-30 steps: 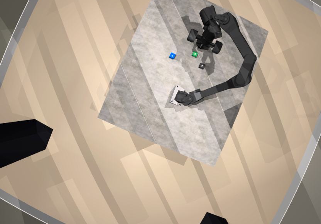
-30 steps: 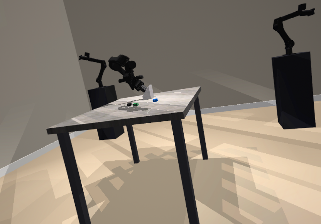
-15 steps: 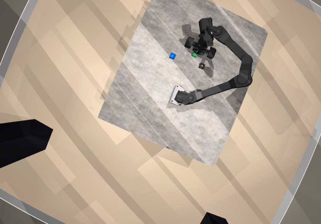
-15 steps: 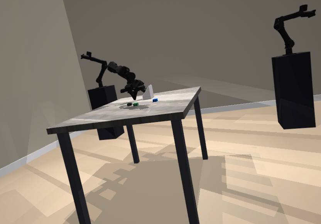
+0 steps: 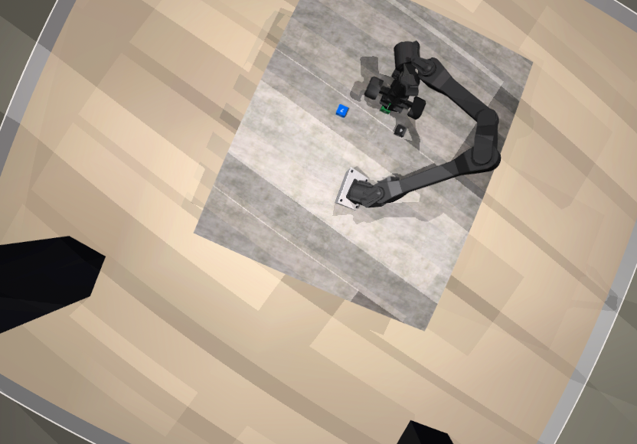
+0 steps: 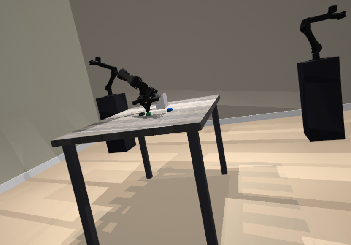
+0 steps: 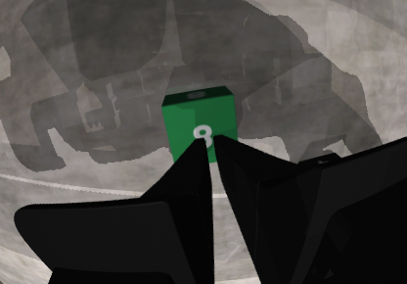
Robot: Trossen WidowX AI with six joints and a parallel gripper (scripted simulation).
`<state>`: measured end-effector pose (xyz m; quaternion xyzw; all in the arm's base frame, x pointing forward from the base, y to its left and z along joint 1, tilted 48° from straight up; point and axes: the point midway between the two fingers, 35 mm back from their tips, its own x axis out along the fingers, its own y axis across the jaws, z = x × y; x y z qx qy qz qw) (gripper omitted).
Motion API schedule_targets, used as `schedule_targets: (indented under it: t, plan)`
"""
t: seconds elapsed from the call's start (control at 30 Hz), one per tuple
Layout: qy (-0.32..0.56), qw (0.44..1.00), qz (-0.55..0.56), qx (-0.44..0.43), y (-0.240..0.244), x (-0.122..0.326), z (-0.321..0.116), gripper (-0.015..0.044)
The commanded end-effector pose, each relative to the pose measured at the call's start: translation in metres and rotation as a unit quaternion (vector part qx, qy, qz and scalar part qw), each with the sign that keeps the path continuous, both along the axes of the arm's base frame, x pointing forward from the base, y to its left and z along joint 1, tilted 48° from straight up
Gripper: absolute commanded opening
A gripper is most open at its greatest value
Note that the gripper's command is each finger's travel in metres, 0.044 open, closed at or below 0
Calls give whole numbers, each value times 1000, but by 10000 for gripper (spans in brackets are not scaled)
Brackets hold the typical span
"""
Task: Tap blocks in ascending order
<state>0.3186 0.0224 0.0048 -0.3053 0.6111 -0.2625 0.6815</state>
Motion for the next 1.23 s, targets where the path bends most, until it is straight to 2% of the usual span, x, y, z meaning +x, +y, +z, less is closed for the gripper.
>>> schedule_targets:
  t: [0.0,0.4,0.5,0.6,0.87,1.0,1.2]
  plan:
    - [1,1000,3,-3,-4,0,-3,20]
    - [1,1000,3,-2,18,-4,16,20]
    - [3,1000,6,3,33,-5,10,99]
    - [9,1000,13,13,76,-12,-8,178]
    - [13,1000,12,12,185,-72,-64,387]
    - [3,1000,3,6,205,-92,-78,400]
    - [3,1000,3,6,206,-93,-78,400]
